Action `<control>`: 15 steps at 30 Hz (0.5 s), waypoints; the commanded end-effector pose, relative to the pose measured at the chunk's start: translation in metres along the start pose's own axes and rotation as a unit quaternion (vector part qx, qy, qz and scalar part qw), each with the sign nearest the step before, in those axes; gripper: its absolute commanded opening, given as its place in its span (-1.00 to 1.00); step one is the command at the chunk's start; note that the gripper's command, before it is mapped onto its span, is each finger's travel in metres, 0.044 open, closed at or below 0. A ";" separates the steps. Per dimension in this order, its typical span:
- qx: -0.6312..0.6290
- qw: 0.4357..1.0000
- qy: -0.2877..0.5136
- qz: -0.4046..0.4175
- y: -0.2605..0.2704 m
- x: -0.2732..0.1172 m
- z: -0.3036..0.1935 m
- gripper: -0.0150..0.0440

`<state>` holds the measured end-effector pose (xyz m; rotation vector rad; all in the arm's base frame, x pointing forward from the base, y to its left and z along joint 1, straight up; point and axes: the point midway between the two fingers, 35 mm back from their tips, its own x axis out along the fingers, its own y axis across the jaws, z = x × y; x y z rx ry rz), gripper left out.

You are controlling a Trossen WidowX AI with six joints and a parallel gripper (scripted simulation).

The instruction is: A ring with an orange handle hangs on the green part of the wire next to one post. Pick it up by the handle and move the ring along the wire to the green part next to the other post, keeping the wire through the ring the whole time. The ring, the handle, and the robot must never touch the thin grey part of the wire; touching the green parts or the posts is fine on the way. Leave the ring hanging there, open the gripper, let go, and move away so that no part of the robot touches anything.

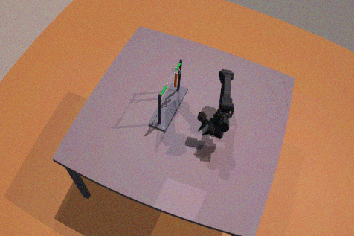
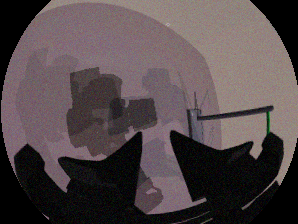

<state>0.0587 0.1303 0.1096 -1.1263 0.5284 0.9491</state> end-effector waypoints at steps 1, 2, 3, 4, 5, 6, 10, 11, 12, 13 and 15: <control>0.051 0.998 0.025 0.015 0.000 0.012 -0.008 0.05; 0.063 0.997 0.030 0.017 0.000 0.014 -0.010 0.05; 0.075 0.996 0.034 0.020 -0.001 0.016 -0.011 0.05; 0.087 0.995 0.038 0.022 -0.001 0.018 -0.012 0.05; 0.098 0.994 0.042 0.025 -0.002 0.020 -0.014 0.05; 0.110 0.992 0.046 0.027 -0.002 0.022 -0.015 0.05; 0.157 0.985 0.058 0.035 -0.005 0.031 -0.020 0.05; 0.169 0.983 0.060 0.037 -0.005 0.032 -0.021 0.05; 0.181 0.981 0.062 0.039 -0.006 0.034 -0.022 0.05; 0.192 0.978 0.064 0.040 -0.007 0.036 -0.023 0.05; 0.216 0.973 0.067 0.043 -0.009 0.040 -0.025 0.05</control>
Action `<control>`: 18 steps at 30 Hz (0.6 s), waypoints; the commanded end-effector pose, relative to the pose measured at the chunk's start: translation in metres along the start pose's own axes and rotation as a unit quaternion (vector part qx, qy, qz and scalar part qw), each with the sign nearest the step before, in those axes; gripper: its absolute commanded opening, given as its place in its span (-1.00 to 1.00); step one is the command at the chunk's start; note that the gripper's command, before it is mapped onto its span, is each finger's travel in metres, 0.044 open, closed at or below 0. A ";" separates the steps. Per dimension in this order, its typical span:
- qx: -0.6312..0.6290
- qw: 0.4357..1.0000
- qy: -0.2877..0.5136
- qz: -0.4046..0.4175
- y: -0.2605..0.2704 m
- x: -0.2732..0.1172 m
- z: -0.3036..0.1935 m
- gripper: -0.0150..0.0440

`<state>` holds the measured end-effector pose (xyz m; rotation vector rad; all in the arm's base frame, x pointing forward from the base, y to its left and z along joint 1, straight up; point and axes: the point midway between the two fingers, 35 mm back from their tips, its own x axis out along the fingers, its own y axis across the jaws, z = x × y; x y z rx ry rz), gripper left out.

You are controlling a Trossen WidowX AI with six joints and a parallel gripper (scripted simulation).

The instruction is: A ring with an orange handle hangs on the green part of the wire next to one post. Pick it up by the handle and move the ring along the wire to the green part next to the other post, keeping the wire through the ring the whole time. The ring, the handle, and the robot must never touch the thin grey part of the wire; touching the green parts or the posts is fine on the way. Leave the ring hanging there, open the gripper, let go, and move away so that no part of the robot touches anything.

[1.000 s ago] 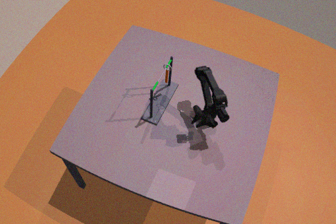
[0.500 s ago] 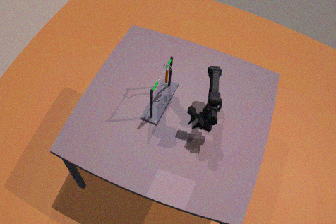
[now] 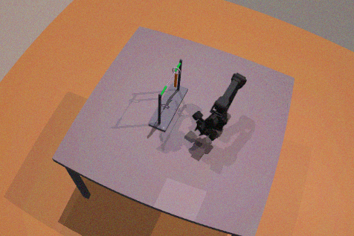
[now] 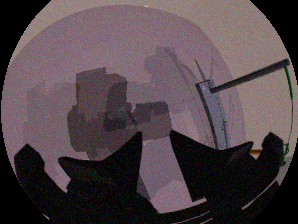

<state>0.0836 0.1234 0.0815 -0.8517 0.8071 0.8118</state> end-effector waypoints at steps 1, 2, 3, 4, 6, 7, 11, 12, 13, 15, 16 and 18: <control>0.052 0.999 0.008 0.011 -0.005 0.010 -0.005 0.05; 0.064 0.998 0.009 0.012 -0.007 0.012 -0.005 0.05; 0.075 0.997 0.009 0.014 -0.008 0.014 -0.005 0.05; 0.087 0.996 0.009 0.015 -0.010 0.016 -0.006 0.05; 0.110 0.994 0.009 0.018 -0.013 0.019 -0.007 0.05; 0.122 0.992 0.008 0.019 -0.015 0.021 -0.006 0.05; 0.168 0.986 -0.002 0.022 -0.023 0.028 -0.006 0.05; 0.179 0.984 -0.005 0.022 -0.026 0.029 -0.006 0.05; 0.190 0.982 -0.008 0.022 -0.028 0.031 -0.006 0.05; 0.212 0.977 -0.015 0.021 -0.033 0.034 -0.006 0.05; 0.222 0.975 -0.018 0.021 -0.036 0.035 -0.006 0.05; 0.243 0.970 -0.026 0.019 -0.042 0.037 -0.006 0.05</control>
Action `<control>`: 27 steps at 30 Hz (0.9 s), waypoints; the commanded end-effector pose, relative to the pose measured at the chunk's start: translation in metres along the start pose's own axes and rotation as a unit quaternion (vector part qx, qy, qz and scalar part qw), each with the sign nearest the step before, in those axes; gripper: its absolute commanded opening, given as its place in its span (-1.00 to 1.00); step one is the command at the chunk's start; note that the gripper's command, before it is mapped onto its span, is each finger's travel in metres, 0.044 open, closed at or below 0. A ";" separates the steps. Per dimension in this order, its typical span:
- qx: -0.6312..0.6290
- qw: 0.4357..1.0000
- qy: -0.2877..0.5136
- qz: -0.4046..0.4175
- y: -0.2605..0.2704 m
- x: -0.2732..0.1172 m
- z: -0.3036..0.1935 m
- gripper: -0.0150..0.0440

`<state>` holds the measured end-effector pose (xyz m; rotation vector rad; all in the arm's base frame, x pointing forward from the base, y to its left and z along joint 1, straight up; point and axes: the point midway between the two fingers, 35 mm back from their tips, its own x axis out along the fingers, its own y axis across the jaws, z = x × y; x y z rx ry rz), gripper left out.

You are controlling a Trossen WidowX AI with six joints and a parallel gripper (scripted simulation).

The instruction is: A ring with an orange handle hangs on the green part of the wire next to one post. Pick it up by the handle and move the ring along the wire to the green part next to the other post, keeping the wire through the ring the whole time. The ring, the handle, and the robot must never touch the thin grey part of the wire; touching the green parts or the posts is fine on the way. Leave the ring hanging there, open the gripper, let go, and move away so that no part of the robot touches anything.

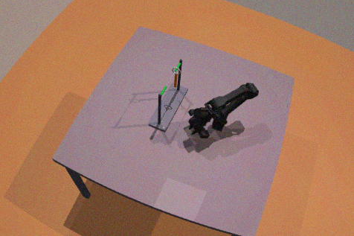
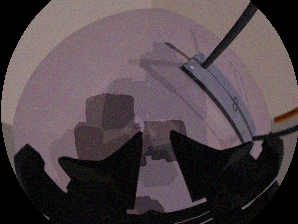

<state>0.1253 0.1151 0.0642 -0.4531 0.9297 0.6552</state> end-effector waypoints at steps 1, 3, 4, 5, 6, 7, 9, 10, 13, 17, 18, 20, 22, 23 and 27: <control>0.046 0.999 -0.017 0.002 -0.012 0.007 0.002 0.05; 0.066 0.997 -0.027 0.000 -0.018 0.009 0.004 0.05; 0.076 0.997 -0.032 0.000 -0.021 0.010 0.004 0.05; 0.086 0.996 -0.038 -0.001 -0.024 0.011 0.005 0.05; 0.095 0.995 -0.043 -0.003 -0.027 0.011 0.006 0.05; 0.104 0.993 -0.049 -0.004 -0.031 0.012 0.007 0.05; 0.122 0.991 -0.060 -0.007 -0.038 0.013 0.008 0.05; 0.131 0.989 -0.066 -0.009 -0.042 0.013 0.009 0.05; 0.155 0.984 -0.085 -0.016 -0.053 0.014 0.010 0.05; 0.184 0.976 -0.110 -0.027 -0.068 0.013 0.010 0.05; 0.191 0.974 -0.117 -0.030 -0.072 0.013 0.010 0.05; 0.204 0.970 -0.130 -0.037 -0.080 0.011 0.009 0.05; 0.216 0.965 -0.144 -0.045 -0.087 0.010 0.009 0.05; 0.222 0.962 -0.150 -0.049 -0.091 0.009 0.008 0.05; 0.242 0.952 -0.177 -0.068 -0.107 0.005 0.005 0.05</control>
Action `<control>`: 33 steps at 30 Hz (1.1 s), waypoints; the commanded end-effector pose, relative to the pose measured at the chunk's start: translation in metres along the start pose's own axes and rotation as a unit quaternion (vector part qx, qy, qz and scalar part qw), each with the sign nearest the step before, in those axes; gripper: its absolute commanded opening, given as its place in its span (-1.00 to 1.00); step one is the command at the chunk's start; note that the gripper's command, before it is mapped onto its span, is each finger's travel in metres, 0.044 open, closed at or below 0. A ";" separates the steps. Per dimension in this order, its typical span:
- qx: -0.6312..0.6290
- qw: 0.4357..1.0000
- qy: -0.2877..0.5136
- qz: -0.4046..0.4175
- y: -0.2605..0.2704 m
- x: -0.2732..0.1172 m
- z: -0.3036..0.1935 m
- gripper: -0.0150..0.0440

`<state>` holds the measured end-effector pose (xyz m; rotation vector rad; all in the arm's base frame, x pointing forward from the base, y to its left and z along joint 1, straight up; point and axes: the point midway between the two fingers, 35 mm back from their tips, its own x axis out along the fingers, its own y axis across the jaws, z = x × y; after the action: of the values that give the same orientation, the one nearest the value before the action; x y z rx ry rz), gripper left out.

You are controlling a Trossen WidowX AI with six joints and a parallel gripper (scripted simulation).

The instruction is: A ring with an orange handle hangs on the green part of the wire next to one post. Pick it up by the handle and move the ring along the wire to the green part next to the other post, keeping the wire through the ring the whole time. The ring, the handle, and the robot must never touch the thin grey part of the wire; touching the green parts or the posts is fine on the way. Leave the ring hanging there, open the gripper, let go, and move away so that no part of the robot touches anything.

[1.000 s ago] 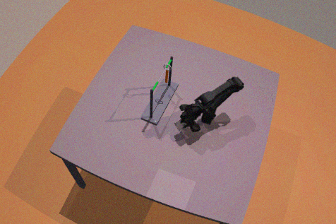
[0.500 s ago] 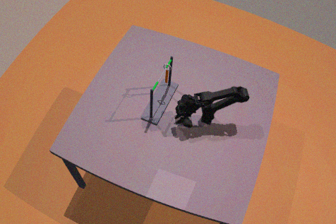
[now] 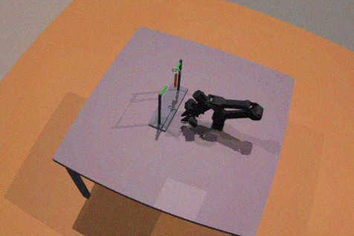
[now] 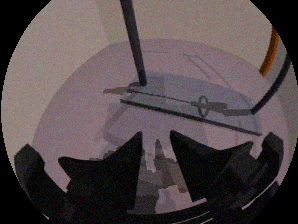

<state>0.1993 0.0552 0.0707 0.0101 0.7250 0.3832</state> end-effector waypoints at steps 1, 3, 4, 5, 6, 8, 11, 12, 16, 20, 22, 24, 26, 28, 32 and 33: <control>0.021 0.999 -0.035 -0.016 -0.017 -0.002 0.003 0.05; 0.030 0.998 -0.050 -0.025 -0.025 -0.004 0.005 0.05; 0.033 0.997 -0.058 -0.030 -0.029 -0.005 0.006 0.05; 0.037 0.997 -0.066 -0.035 -0.033 -0.007 0.007 0.05; 0.041 0.996 -0.073 -0.040 -0.037 -0.008 0.008 0.05; 0.047 0.994 -0.089 -0.050 -0.046 -0.011 0.010 0.05; 0.055 0.990 -0.111 -0.066 -0.058 -0.016 0.012 0.05; 0.057 0.989 -0.119 -0.072 -0.062 -0.017 0.012 0.05; 0.063 0.983 -0.147 -0.095 -0.079 -0.025 0.014 0.05; 0.066 0.975 -0.174 -0.120 -0.094 -0.035 0.014 0.05; 0.066 0.971 -0.187 -0.134 -0.102 -0.040 0.013 0.05; 0.066 0.967 -0.199 -0.148 -0.109 -0.046 0.012 0.05; 0.065 0.962 -0.211 -0.162 -0.116 -0.051 0.011 0.05; 0.063 0.957 -0.221 -0.176 -0.122 -0.058 0.009 0.05; 0.058 0.949 -0.238 -0.201 -0.132 -0.068 0.006 0.05; 0.058 0.948 -0.238 -0.202 -0.132 -0.069 0.006 0.05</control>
<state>0.2062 -0.0836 0.1041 0.0660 0.2719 -0.0353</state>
